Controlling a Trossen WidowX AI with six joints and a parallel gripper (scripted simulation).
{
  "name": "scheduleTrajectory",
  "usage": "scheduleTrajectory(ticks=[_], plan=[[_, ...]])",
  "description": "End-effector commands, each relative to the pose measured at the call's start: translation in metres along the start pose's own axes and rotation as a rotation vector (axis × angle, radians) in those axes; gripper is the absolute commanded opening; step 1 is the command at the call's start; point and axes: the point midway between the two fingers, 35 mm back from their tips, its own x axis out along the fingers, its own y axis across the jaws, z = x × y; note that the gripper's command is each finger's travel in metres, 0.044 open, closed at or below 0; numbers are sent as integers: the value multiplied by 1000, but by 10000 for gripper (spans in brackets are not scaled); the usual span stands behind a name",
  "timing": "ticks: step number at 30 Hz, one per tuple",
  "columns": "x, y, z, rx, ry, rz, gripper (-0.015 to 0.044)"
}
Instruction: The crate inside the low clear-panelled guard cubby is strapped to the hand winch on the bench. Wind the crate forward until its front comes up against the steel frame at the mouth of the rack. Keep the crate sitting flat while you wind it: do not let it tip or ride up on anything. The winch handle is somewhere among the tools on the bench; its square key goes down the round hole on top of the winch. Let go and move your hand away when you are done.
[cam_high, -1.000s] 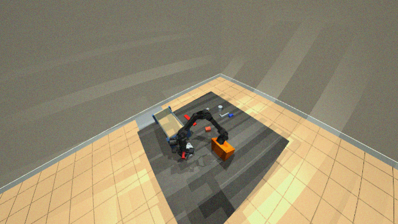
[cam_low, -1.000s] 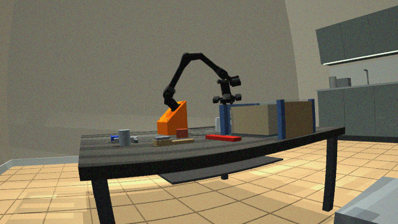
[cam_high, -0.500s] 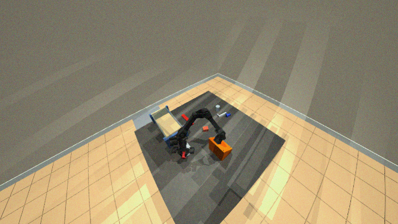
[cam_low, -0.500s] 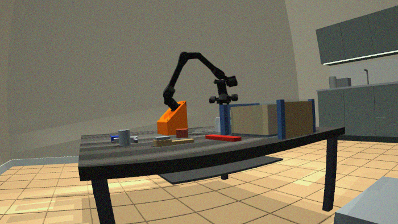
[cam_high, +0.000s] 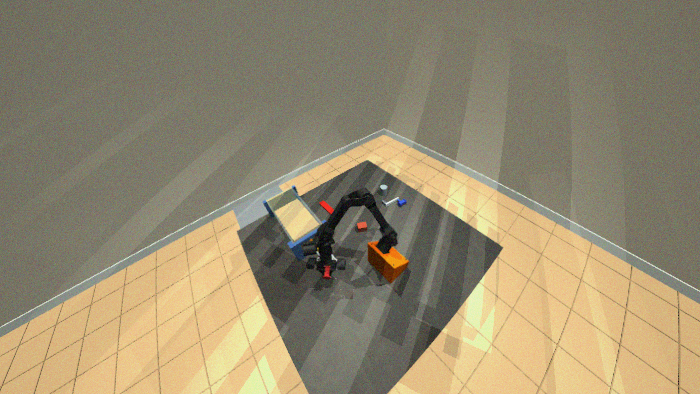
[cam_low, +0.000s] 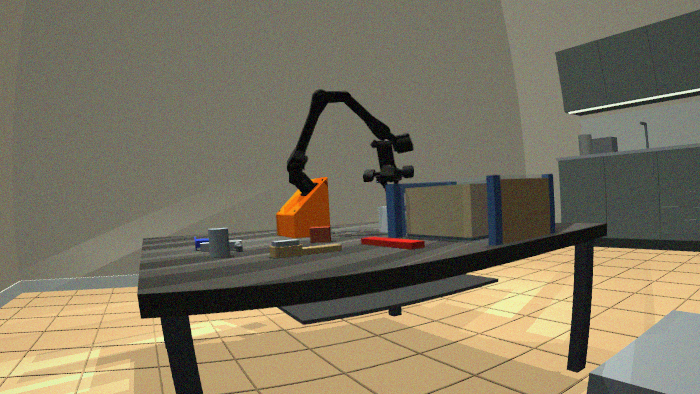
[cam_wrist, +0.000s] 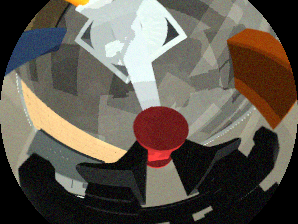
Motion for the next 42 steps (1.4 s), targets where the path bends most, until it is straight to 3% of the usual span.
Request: scheduleTrajectory(ticks=[1,42], plan=[[-2,-17,5,10,-10,-33,0],[-22,-62,46,11,-14,-37,0]])
